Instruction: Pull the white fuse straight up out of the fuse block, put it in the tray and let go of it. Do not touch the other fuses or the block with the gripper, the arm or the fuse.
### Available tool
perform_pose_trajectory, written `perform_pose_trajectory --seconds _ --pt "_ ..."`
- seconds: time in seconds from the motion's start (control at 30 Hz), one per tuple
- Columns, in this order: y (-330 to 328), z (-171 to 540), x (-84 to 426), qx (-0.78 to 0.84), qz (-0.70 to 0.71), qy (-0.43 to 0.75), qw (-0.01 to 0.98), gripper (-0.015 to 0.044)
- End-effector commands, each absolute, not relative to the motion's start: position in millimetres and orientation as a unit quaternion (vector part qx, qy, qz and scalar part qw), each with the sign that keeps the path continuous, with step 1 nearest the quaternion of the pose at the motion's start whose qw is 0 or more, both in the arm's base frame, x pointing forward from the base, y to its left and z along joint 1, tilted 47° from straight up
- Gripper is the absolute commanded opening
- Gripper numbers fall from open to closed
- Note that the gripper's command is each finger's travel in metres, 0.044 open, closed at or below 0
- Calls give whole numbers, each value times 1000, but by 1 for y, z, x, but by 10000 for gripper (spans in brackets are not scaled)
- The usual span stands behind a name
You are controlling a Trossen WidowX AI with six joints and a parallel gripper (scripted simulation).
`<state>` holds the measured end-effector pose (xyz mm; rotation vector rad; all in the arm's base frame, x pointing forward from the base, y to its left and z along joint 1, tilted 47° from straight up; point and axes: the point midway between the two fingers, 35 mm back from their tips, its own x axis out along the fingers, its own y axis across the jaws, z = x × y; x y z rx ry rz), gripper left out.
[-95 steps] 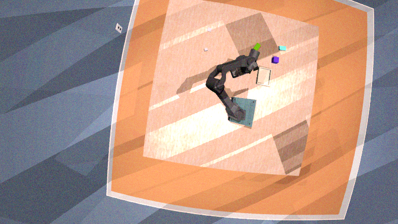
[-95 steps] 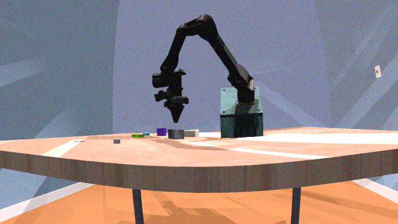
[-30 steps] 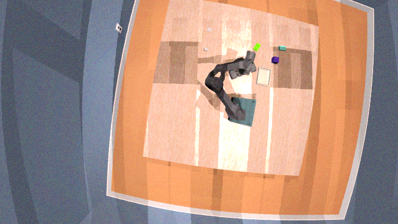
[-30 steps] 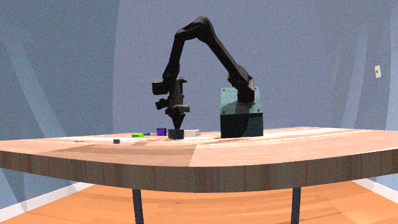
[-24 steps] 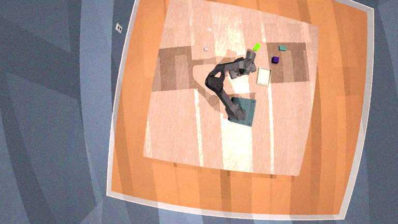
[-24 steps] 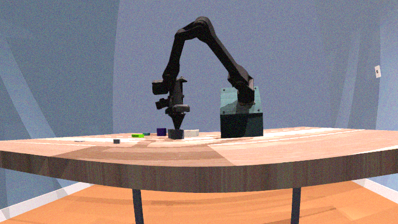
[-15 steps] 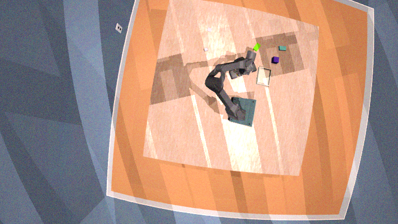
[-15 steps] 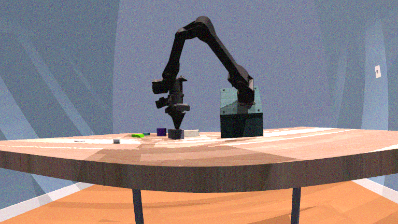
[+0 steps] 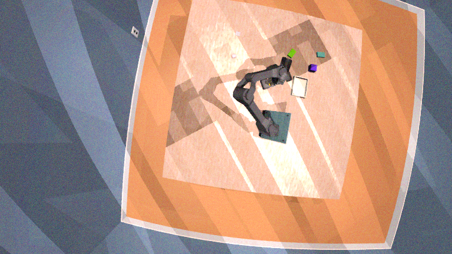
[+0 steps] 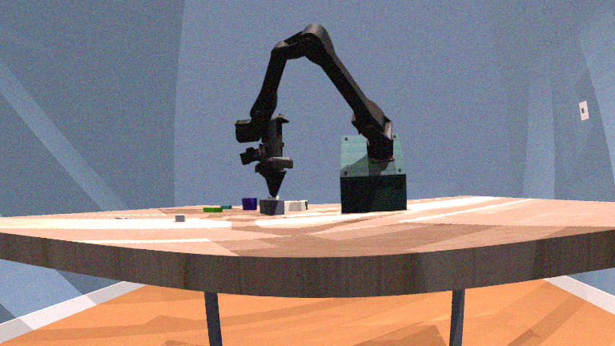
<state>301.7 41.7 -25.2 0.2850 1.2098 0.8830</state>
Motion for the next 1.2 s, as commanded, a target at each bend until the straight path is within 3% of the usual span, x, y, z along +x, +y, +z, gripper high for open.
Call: perform_pose_trajectory --seconds 0.0,1.17 --pt "39 -24 302 126 400 548 724 0" --pt "27 -12 300 128 400 548 724 0"
